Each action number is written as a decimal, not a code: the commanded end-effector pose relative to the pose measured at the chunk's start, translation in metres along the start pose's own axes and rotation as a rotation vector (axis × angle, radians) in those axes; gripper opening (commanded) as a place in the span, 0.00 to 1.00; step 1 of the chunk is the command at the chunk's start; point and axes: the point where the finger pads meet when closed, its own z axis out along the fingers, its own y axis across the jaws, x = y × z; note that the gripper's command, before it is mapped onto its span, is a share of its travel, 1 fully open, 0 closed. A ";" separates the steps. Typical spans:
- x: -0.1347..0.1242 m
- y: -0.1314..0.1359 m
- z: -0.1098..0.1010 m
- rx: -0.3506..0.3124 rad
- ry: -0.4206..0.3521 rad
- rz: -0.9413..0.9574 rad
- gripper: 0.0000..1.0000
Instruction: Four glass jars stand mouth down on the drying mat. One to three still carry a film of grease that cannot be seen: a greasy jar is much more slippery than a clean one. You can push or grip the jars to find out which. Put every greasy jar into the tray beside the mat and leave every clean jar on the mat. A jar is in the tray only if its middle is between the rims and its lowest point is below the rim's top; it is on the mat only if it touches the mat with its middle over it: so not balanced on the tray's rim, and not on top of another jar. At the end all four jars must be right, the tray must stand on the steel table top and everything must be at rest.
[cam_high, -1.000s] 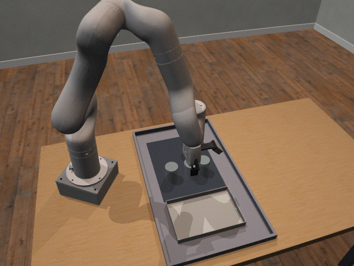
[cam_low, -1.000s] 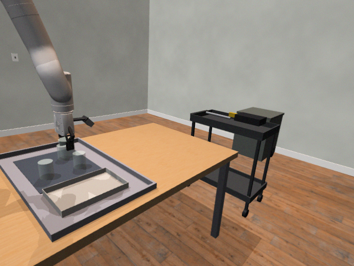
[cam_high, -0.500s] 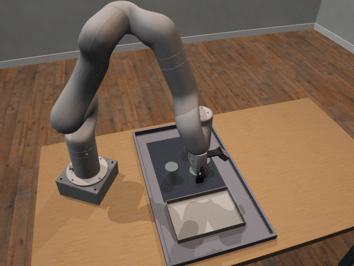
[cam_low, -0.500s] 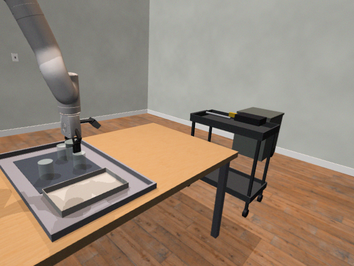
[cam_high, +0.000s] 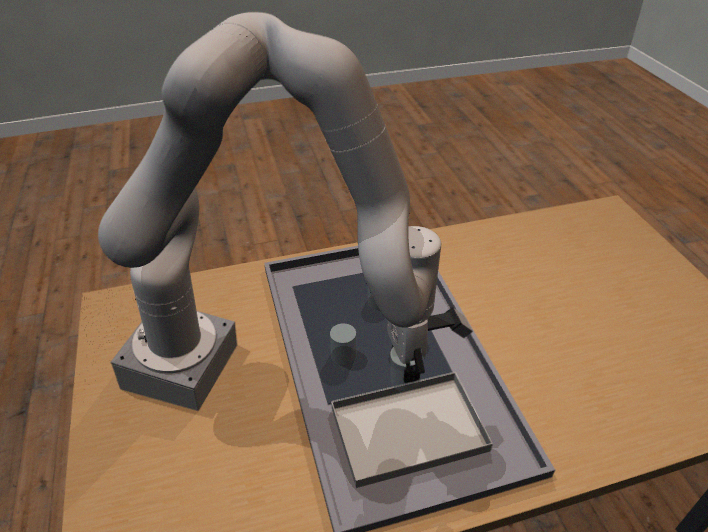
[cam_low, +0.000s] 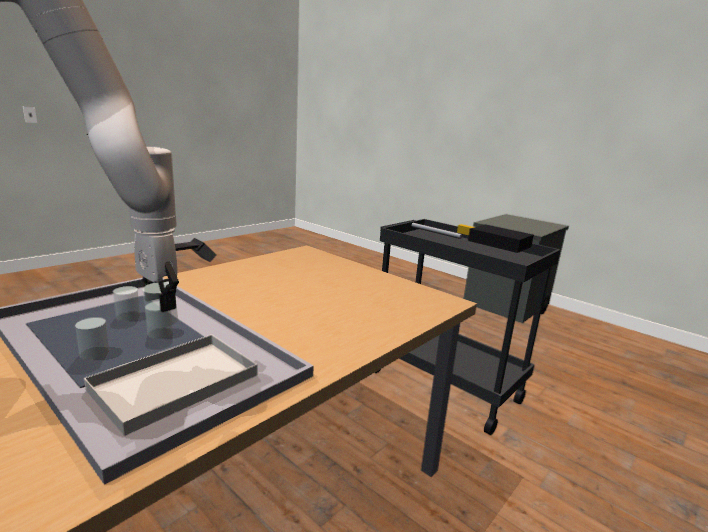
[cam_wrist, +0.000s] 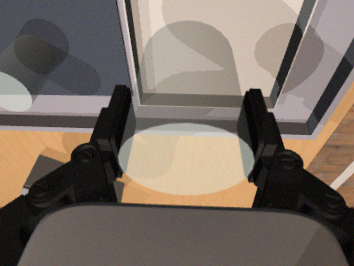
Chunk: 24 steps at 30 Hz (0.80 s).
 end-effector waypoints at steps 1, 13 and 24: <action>0.003 0.012 -0.001 0.000 0.002 0.000 0.00; 0.008 0.031 -0.001 0.000 0.002 0.000 0.00; 0.008 0.031 0.020 0.000 0.002 0.000 0.00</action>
